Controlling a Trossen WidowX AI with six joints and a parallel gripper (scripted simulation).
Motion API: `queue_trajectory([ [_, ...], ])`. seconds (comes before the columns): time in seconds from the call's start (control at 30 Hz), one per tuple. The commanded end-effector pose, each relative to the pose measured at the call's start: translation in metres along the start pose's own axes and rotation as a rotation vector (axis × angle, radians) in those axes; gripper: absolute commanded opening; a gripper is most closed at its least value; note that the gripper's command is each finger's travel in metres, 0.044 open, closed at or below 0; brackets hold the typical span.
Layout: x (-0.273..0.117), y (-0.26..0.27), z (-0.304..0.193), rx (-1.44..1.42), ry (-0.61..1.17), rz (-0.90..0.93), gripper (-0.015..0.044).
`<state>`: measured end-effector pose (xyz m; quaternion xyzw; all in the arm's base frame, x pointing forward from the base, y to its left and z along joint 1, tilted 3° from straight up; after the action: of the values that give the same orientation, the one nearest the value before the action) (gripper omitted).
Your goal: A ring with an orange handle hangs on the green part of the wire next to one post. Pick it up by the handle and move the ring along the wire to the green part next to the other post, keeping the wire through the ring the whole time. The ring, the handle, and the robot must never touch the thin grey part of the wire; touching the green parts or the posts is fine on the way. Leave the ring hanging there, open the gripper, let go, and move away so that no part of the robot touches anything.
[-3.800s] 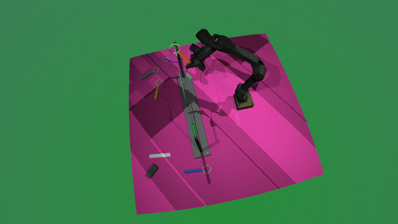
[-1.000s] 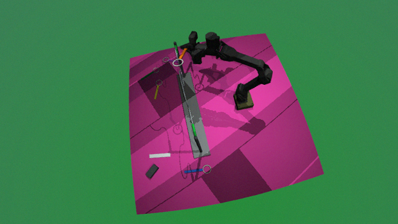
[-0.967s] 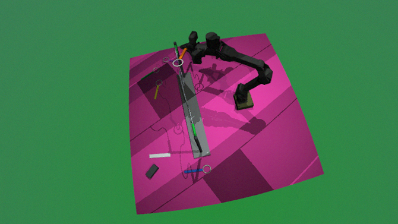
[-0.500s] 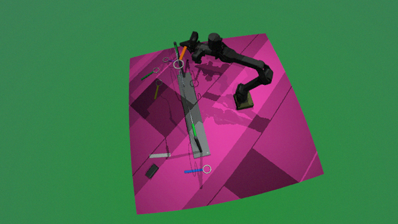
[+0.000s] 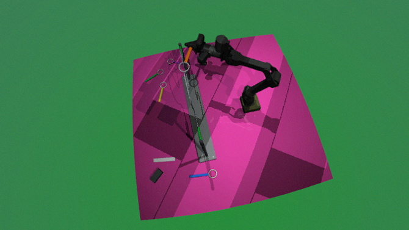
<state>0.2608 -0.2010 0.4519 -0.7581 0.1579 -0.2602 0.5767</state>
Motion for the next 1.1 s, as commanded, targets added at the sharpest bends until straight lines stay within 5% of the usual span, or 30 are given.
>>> queue_trajectory([
  [0.0, -0.001, 0.004, 0.0, -0.005, -0.003, -0.001, -0.015],
  [1.07, -0.012, 0.092, 0.014, 0.498, 0.017, 0.291, -0.015],
])
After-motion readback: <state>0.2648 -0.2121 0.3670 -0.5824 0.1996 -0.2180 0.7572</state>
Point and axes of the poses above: the point midway between the two fingers, 35 mm back from their tips, its own x axis out along the fingers, its own y axis across the jaws, z = x × y, the point moved 1 cm from there along -x, back along the fingers, and after that the axes turned 3 degrees about x, right-handed, at the moved point
